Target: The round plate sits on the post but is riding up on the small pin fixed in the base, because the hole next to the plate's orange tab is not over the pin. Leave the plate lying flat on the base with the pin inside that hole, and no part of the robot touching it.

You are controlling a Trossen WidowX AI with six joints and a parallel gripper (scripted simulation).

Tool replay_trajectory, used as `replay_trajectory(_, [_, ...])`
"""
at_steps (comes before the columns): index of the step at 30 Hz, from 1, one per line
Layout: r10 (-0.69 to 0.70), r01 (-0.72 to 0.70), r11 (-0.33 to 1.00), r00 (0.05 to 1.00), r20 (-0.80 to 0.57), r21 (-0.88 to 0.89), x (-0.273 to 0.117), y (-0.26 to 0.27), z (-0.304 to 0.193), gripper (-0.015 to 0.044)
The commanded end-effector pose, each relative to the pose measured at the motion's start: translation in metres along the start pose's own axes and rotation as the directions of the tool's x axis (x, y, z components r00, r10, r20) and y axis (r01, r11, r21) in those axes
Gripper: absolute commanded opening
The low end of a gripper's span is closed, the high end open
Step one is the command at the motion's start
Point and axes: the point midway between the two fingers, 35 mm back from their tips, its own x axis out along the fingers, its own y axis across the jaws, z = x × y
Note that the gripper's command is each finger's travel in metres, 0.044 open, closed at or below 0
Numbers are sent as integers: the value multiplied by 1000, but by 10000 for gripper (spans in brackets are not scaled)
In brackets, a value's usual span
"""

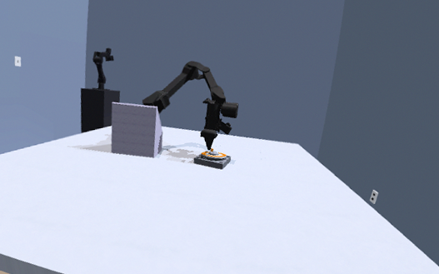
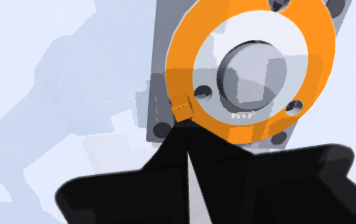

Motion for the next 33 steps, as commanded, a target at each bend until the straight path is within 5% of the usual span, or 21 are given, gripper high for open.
replay_trajectory(1, [4,-4,1000,1000,5,-5,0,3,7,0])
replay_trajectory(33, [4,-4,1000,1000,6,-6,-1,8,35,0])
